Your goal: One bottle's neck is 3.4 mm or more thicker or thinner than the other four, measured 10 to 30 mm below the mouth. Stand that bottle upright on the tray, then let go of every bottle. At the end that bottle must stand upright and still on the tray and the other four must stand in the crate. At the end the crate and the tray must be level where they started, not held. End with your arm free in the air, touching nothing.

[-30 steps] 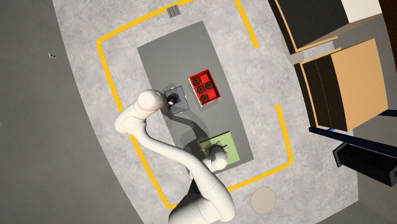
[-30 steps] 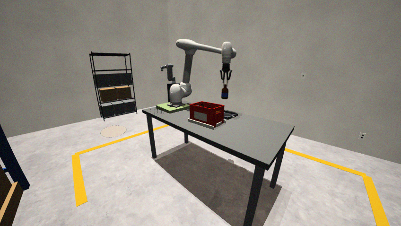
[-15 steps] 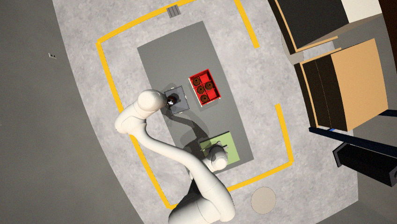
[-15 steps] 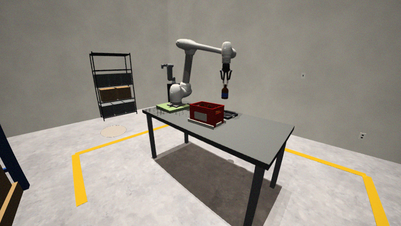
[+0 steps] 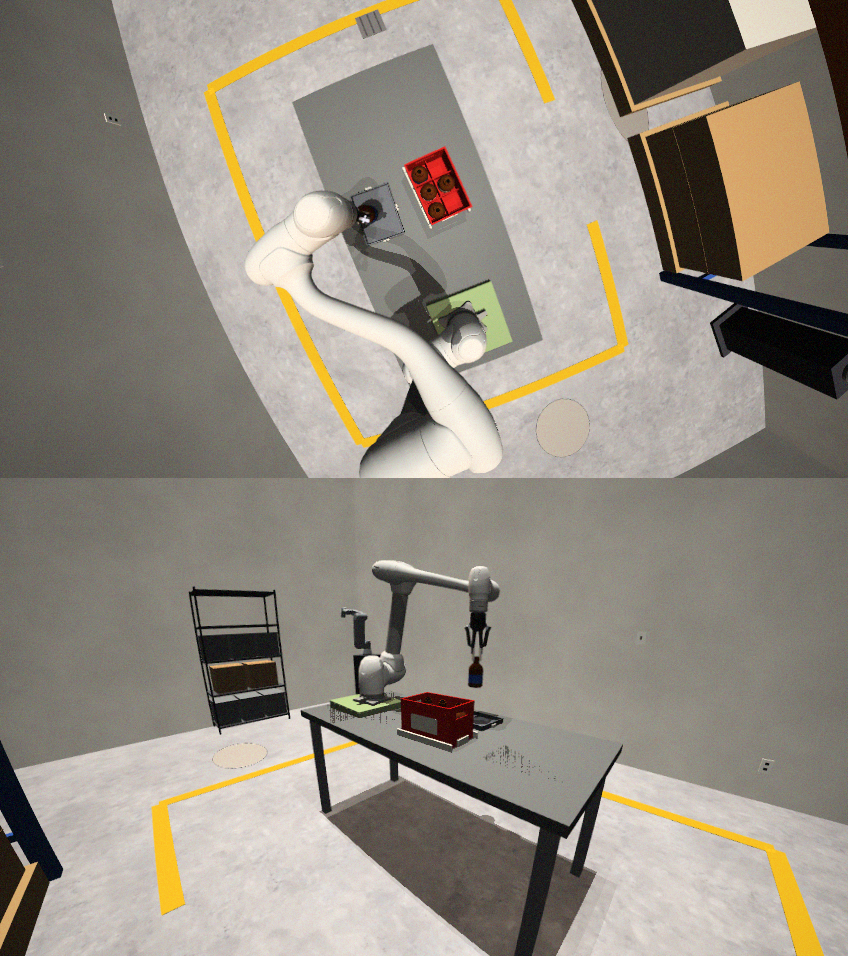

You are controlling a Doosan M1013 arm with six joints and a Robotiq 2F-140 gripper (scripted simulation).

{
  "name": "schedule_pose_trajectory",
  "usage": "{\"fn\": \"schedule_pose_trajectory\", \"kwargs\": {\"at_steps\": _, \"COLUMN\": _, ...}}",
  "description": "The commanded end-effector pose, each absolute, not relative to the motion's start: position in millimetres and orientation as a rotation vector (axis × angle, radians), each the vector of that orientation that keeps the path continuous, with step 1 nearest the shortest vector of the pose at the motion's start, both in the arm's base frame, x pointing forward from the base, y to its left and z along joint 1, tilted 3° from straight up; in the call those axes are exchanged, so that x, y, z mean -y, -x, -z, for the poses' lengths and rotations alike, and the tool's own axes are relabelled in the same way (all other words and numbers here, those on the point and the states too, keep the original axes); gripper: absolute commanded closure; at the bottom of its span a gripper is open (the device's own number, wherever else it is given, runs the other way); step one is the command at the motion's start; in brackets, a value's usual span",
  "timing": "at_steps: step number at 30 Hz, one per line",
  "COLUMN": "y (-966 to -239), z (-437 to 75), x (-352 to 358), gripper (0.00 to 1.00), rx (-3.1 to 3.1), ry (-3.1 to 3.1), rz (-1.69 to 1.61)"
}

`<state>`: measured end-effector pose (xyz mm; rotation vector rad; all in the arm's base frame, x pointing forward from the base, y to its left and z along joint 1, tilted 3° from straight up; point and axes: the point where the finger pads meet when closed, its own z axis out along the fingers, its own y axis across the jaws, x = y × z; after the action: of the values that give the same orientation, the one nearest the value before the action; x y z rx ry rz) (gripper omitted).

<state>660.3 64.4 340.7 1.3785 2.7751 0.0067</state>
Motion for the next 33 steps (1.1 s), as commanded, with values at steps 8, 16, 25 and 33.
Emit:
{"fn": "schedule_pose_trajectory", "kwargs": {"at_steps": 8, "y": -662.1, "z": -338.0, "x": -62.9, "gripper": 1.00, "rx": -2.772, "ry": -1.380, "rz": -0.006}}
{"fn": "schedule_pose_trajectory", "kwargs": {"at_steps": 16, "y": -662.1, "z": -338.0, "x": -62.9, "gripper": 1.00, "rx": -2.772, "ry": -1.380, "rz": -0.006}}
{"fn": "schedule_pose_trajectory", "kwargs": {"at_steps": 25, "y": -662.1, "z": -337.5, "x": -62.9, "gripper": 1.00, "rx": -2.772, "ry": -1.380, "rz": -0.006}}
{"fn": "schedule_pose_trajectory", "kwargs": {"at_steps": 33, "y": -662.2, "z": -335.0, "x": -62.8, "gripper": 1.00, "rx": -2.772, "ry": -1.380, "rz": -0.006}}
